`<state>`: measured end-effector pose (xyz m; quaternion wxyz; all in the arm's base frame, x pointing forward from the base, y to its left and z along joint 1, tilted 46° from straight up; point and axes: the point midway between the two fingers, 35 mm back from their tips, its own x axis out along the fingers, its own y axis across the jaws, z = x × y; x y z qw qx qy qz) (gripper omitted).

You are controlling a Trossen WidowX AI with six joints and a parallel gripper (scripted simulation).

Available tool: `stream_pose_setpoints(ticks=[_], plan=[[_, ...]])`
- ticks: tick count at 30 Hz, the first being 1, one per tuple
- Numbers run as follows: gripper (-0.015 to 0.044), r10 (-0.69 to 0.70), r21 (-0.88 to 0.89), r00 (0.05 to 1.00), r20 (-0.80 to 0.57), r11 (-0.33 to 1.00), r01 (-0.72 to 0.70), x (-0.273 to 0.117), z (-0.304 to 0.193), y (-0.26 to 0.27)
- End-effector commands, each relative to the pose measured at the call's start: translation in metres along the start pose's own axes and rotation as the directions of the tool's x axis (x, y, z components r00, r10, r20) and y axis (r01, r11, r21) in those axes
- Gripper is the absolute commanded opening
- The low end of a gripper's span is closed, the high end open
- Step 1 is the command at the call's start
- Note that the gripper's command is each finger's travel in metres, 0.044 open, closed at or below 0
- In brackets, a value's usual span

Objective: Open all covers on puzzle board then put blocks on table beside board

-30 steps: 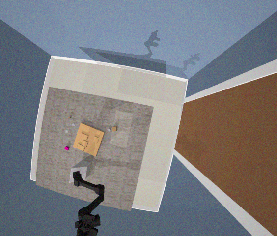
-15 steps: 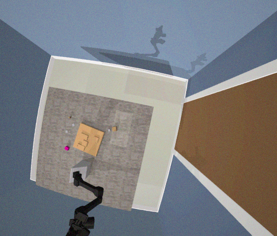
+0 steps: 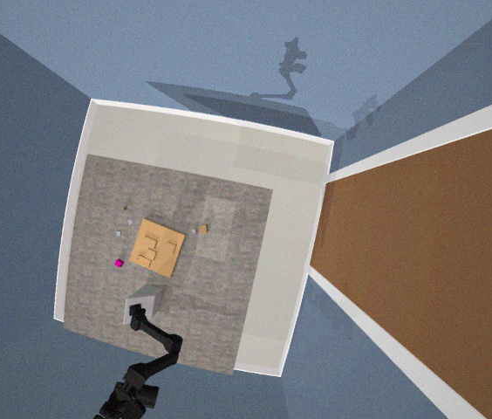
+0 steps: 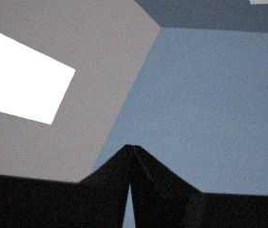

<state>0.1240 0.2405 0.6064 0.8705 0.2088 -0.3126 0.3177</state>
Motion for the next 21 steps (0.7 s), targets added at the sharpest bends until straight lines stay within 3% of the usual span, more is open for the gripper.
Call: stream_pose_setpoints(ticks=[1,21], plan=[[0.0,-0.007,-0.026,1.0,-0.031,1.0,0.006,0.003,-0.015,-0.002],[0.0,-0.071,-0.23,0.985,-0.159,0.973,0.033,0.018,-0.082,-0.027]])
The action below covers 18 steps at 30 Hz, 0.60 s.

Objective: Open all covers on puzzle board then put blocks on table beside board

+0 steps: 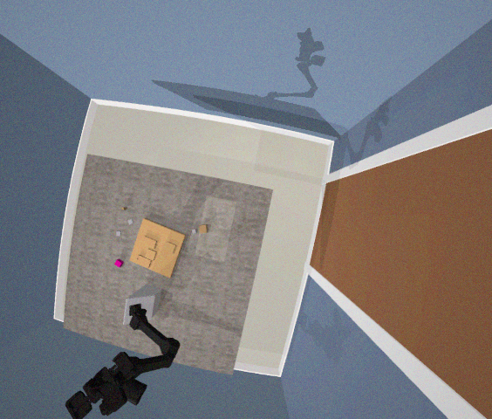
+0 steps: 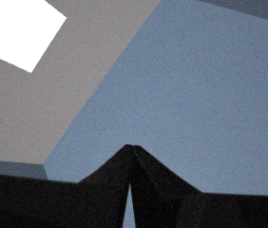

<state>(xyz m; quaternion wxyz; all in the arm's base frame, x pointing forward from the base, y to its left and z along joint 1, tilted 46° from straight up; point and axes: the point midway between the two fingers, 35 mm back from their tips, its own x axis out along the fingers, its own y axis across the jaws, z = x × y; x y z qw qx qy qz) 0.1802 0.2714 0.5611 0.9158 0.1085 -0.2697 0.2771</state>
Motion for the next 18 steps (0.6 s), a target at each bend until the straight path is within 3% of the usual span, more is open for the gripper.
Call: stream_pose_setpoints(ticks=[1,18], plan=[[0.0,-0.003,-0.043,1.0,-0.024,0.999,0.002,0.004,-0.013,-0.002],[0.0,-0.101,-0.143,0.981,-0.168,0.987,0.077,0.019,-0.079,-0.031]])
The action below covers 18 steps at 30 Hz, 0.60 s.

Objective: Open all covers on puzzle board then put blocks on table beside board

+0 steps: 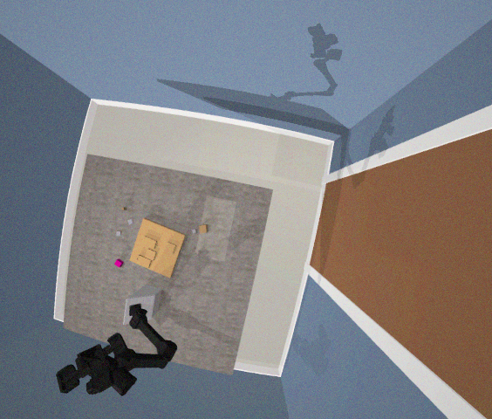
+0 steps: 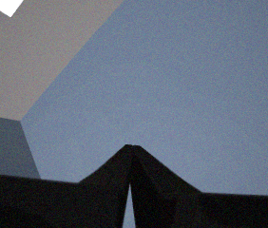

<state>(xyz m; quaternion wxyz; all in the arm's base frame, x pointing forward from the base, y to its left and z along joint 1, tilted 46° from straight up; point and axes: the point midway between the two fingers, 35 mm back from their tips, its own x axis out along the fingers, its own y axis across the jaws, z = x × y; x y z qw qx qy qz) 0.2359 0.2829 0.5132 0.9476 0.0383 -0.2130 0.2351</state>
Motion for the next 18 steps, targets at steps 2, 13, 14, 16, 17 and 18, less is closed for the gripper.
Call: stream_pose_setpoints(ticks=[2,13,14,16,17,18], plan=[[0.0,-0.032,-0.015,0.999,-0.039,0.999,0.031,0.005,-0.018,-0.009],[0.0,-0.099,-0.089,0.982,-0.159,0.992,0.086,0.018,-0.066,-0.028],[0.0,-0.106,-0.096,0.98,-0.17,0.991,0.091,0.019,-0.071,-0.03],[0.0,-0.121,-0.11,0.974,-0.193,0.989,0.101,0.021,-0.08,-0.035],[0.0,-0.128,-0.117,0.97,-0.205,0.987,0.105,0.022,-0.085,-0.037],[0.0,-0.136,-0.125,0.967,-0.216,0.986,0.11,0.023,-0.09,-0.039]])
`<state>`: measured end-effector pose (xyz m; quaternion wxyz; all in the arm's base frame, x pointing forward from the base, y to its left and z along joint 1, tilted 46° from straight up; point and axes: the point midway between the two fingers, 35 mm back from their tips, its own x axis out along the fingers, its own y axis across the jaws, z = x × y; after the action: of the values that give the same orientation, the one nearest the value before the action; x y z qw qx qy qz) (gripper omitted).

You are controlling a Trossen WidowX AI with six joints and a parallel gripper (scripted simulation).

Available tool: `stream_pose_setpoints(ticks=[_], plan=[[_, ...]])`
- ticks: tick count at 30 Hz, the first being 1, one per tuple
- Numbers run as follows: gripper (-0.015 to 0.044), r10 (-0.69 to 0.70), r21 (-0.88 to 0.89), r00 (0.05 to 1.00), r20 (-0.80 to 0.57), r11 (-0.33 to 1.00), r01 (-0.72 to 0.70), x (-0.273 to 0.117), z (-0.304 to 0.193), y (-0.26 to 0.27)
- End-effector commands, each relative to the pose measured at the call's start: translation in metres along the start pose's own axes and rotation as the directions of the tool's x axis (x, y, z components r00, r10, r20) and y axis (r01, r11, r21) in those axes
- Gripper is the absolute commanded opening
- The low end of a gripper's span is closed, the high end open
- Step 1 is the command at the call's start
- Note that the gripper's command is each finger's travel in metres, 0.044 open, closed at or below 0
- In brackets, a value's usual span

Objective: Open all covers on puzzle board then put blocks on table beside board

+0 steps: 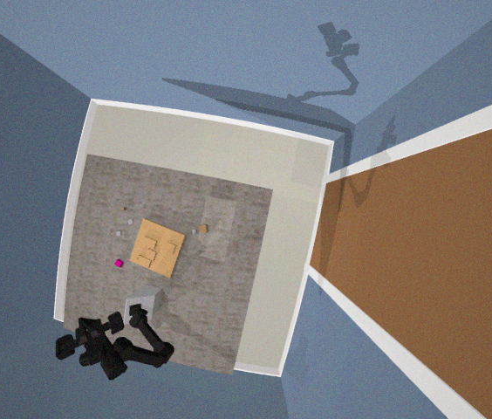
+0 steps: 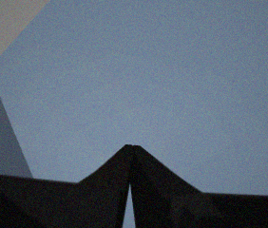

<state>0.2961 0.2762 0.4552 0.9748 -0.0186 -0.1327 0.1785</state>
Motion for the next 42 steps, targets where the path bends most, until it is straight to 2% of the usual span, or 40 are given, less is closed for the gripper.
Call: stream_pose_setpoints(ticks=[1,21,42], plan=[[0.0,-0.029,-0.022,0.998,-0.052,0.999,0.028,0.007,-0.02,-0.007],[0.0,-0.179,-0.145,0.949,-0.261,0.979,0.145,0.031,-0.104,-0.053],[0.0,-0.359,-0.279,0.799,-0.483,0.928,0.248,0.03,-0.197,-0.118]])
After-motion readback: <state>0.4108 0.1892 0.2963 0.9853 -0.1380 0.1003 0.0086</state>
